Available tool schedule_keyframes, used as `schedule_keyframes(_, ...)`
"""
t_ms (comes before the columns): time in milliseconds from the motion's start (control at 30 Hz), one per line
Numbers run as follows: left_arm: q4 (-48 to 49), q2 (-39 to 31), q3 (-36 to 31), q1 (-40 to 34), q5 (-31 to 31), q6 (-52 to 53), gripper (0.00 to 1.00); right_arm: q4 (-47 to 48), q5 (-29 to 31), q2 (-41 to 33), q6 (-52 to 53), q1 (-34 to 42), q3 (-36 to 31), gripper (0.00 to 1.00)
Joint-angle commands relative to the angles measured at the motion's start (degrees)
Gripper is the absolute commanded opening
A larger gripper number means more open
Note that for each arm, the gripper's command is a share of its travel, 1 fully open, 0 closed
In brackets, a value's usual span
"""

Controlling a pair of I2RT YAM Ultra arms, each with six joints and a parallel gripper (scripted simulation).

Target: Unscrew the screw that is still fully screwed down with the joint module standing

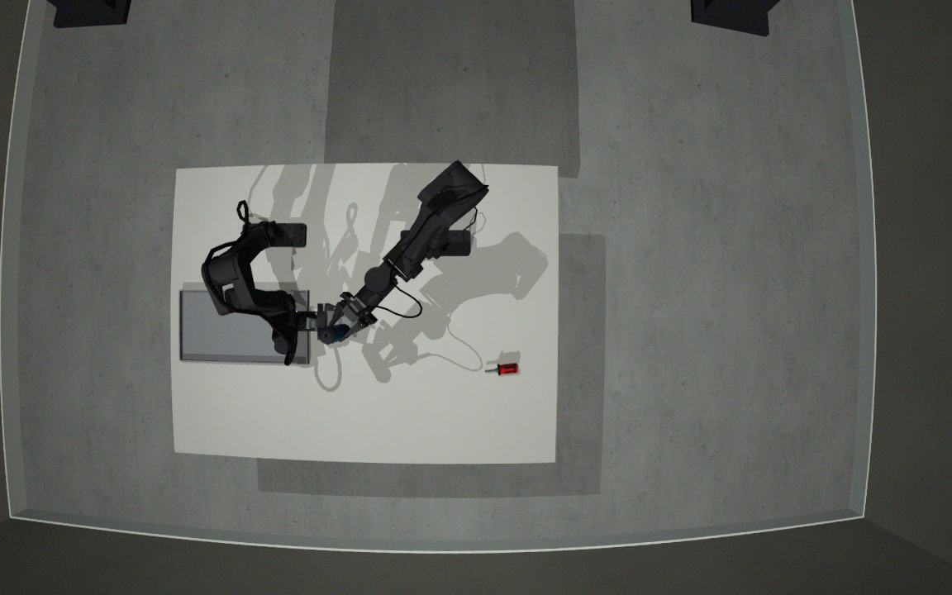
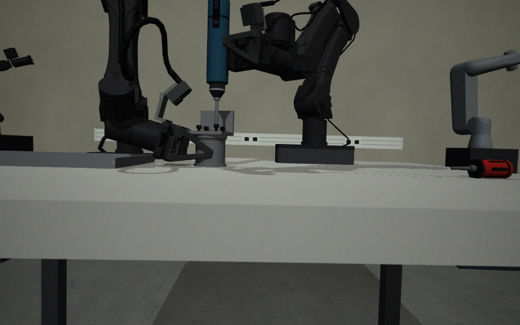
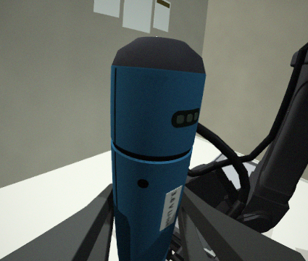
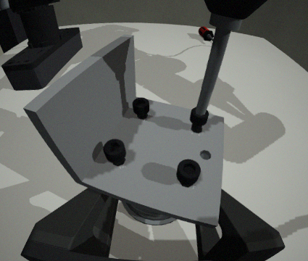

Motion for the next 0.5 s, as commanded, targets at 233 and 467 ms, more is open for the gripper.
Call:
schedule_keyframes(233,4.31,-0.19,3.32,0.87,0.72,-0.65,0.42,-0.07,-0.88,-0.82,-0.21,0.71,-0.04,0.59)
schedule_keyframes(467,4.48,-0.22,3.37,0.88,0.72,-0.66,0.42,-0.07,-0.88,-0.82,-0.21,0.71,-0.04,0.59)
